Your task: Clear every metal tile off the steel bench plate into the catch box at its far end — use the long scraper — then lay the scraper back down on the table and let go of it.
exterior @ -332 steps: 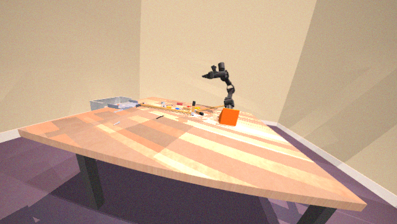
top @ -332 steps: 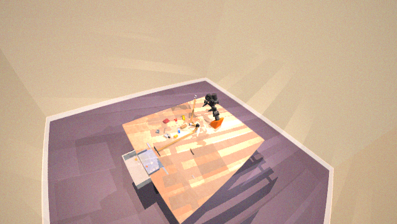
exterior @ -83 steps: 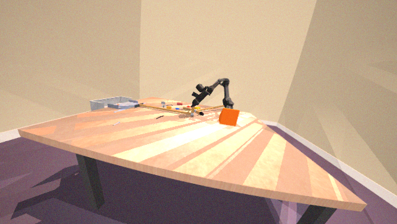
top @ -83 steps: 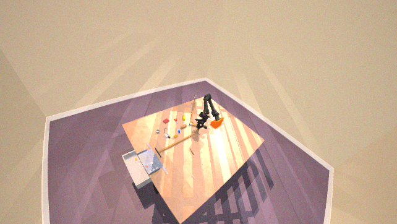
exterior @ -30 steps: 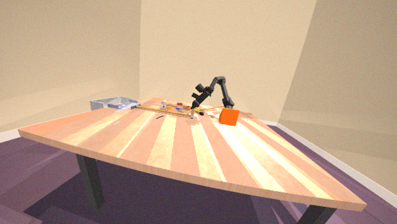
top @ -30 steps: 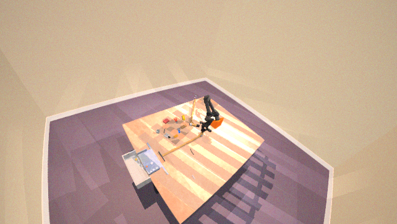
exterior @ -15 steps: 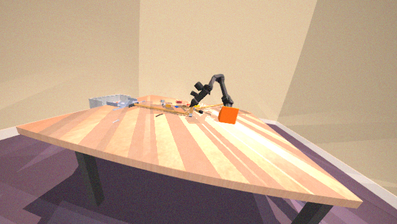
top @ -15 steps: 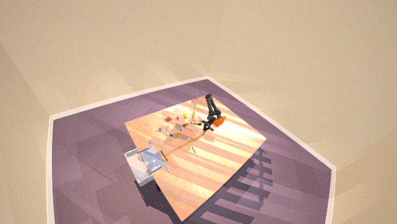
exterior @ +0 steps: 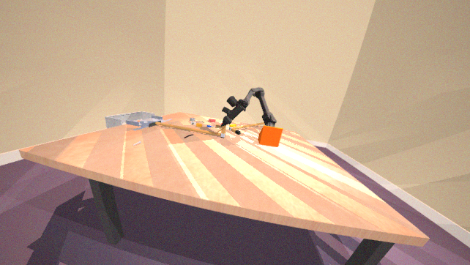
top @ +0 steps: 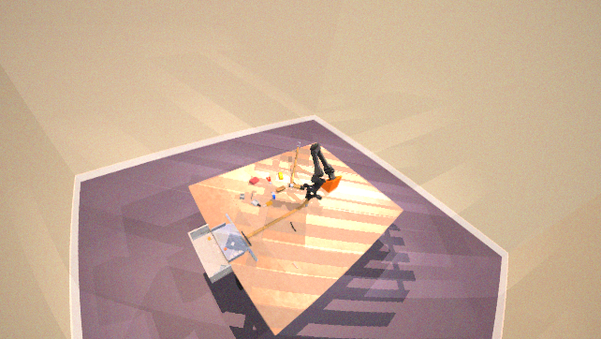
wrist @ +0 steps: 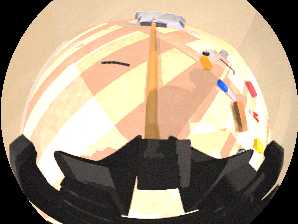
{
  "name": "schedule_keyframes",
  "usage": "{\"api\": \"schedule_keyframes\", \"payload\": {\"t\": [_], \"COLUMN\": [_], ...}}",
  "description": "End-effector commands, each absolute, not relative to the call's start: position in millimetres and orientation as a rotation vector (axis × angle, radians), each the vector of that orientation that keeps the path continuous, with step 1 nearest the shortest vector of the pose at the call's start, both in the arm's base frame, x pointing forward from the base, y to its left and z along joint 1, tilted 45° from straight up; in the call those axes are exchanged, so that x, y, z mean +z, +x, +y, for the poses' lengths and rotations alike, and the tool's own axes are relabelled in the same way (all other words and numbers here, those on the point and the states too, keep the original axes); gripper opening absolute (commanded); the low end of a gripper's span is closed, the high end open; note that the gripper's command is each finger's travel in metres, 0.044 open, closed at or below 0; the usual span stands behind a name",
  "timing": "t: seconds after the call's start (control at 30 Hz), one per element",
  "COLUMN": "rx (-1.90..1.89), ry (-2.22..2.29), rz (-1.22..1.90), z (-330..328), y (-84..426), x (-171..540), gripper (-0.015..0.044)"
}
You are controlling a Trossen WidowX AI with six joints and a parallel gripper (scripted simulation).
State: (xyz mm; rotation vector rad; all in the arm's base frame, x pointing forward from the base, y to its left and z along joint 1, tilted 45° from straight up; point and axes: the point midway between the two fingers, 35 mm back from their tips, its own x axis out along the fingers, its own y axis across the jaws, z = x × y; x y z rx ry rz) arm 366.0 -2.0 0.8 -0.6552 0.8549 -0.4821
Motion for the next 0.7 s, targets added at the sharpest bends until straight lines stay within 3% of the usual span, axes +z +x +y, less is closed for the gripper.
{"api": "schedule_keyframes", "payload": {"t": [0.0, 0.67], "rx": [-0.477, -0.475], "ry": [-0.652, -0.654], "rz": [0.848, 0.846], "z": [-1.1, -7.8], "y": [375.7, 402.1], "x": [3.3, 7.9], "gripper": [0.0, 0.0]}}
